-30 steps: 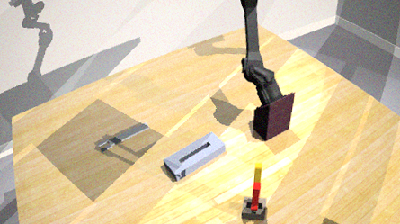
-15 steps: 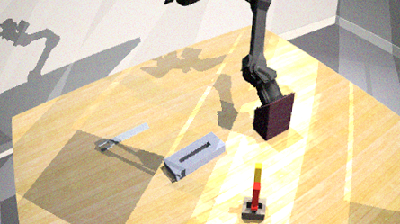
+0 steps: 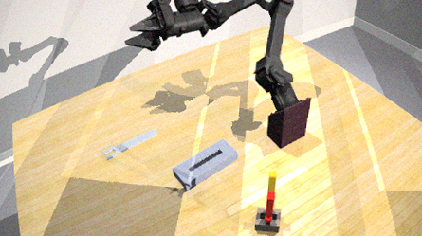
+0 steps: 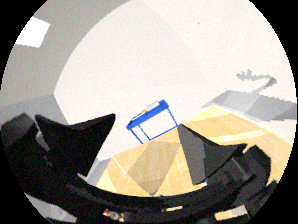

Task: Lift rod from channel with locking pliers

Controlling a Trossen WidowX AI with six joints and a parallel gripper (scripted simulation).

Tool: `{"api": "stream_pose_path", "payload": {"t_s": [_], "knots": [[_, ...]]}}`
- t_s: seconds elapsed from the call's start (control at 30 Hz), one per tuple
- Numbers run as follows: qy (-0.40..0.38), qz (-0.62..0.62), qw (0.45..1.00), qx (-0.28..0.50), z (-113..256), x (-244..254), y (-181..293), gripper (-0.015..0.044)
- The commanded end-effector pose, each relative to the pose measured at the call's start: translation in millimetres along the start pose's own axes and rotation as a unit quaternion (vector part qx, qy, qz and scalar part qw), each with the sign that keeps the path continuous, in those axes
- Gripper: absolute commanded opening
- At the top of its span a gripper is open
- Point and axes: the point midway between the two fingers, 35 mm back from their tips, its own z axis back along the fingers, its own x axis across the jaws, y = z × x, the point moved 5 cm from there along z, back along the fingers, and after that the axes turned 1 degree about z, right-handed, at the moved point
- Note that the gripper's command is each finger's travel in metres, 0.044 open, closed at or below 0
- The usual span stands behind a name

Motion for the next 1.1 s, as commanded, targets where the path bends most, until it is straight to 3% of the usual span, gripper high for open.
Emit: {"api": "stream_pose_path", "payload": {"t_s": [0.0,0.13,0.37,0.53,0.77,1.07], "knots": [[0.001,-0.021,1.0,0.012,4.8,2.2,8.3,0.044],[-0.007,-0.038,0.999,0.031,-1.5,7.3,13.3,0.044],[-0.052,-0.181,0.954,0.235,-51.6,73.5,74.8,0.044],[-0.047,-0.224,0.9,0.371,-61.9,129.8,125.4,0.044],[0.003,-0.226,0.818,0.529,-45.7,204.9,197.2,0.044],[0.148,-0.182,0.714,0.659,10.4,281.2,292.7,0.044]]}}
